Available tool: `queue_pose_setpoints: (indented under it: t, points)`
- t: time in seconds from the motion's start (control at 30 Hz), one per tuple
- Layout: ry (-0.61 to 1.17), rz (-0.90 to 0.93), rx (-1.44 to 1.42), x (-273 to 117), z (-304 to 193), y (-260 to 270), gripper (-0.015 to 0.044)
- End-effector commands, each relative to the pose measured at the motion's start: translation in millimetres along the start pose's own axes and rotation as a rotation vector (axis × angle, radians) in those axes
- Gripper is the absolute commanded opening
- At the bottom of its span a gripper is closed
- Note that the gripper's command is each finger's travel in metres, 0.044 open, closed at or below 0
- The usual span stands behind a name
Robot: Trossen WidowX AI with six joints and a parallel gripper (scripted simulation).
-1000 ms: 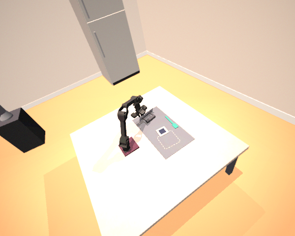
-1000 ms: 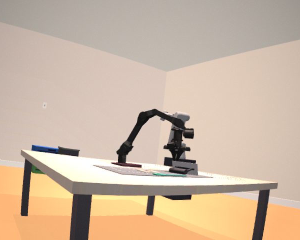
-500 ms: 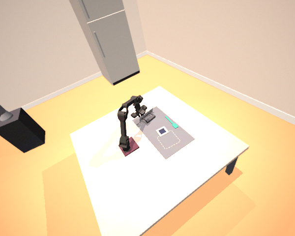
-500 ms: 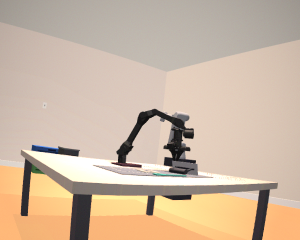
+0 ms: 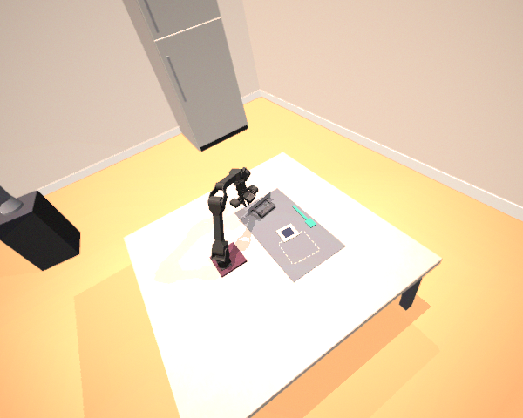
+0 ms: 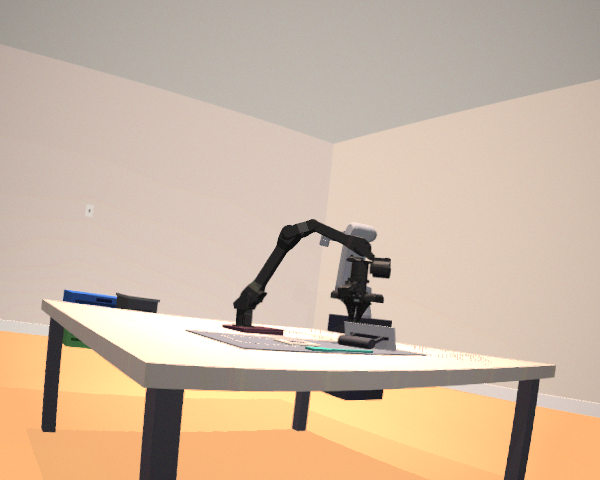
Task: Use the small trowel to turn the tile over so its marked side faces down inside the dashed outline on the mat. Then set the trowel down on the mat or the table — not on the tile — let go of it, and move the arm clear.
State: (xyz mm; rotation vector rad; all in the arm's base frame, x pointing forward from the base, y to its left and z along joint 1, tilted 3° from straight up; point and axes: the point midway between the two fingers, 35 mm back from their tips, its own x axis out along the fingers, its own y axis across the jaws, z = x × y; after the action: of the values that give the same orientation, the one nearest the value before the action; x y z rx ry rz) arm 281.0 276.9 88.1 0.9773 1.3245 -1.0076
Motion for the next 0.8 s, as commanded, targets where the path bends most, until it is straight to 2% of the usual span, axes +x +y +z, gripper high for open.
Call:
queue_pose_setpoints:
  t: [0.0, 0.5, 0.77]
  points:
    - [0.001, 0.001, 0.001, 0, -9, 1, 0.0100]
    - [0.004, 0.001, 0.001, 15, -49, 1, 0.0100]
    - [0.000, 0.001, -0.001, 10, -44, 0, 0.0100]
